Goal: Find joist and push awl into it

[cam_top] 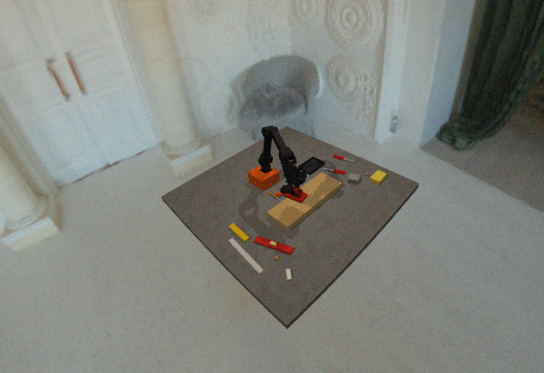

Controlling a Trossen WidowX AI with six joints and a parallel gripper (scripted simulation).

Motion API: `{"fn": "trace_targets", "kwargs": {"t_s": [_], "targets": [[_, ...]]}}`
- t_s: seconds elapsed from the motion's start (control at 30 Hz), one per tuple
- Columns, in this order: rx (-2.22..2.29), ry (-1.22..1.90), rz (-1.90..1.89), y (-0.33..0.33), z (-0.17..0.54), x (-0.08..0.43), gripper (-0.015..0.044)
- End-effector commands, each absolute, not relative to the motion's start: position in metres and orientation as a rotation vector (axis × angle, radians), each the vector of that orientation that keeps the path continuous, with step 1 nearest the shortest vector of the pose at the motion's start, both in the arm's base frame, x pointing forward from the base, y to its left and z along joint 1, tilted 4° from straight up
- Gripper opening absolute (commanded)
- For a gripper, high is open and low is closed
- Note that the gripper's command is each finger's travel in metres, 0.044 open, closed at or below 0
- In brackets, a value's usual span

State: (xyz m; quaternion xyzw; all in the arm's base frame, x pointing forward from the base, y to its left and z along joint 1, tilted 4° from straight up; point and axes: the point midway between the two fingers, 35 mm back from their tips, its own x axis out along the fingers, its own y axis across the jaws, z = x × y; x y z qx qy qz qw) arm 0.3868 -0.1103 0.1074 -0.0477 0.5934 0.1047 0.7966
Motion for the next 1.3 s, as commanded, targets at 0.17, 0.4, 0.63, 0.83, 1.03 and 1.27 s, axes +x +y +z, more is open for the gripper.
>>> {"fn": "trace_targets", "kwargs": {"t_s": [0.17, 0.4, 0.63, 0.83, 1.03, 1.27], "targets": [[-0.205, 1.248, 0.348, -0.047, 0.112, 0.393, 0.0000], [-0.281, 1.232, 0.448, 0.001, 0.112, 0.391, 0.0000], [-0.357, 1.212, 0.549, 0.048, 0.113, 0.383, 0.0000], [-0.421, 1.192, 0.635, 0.087, 0.113, 0.372, 0.0000], [-0.484, 1.170, 0.721, 0.124, 0.113, 0.357, 0.0000], [-0.557, 1.141, 0.821, 0.164, 0.113, 0.334, 0.0000]]}}
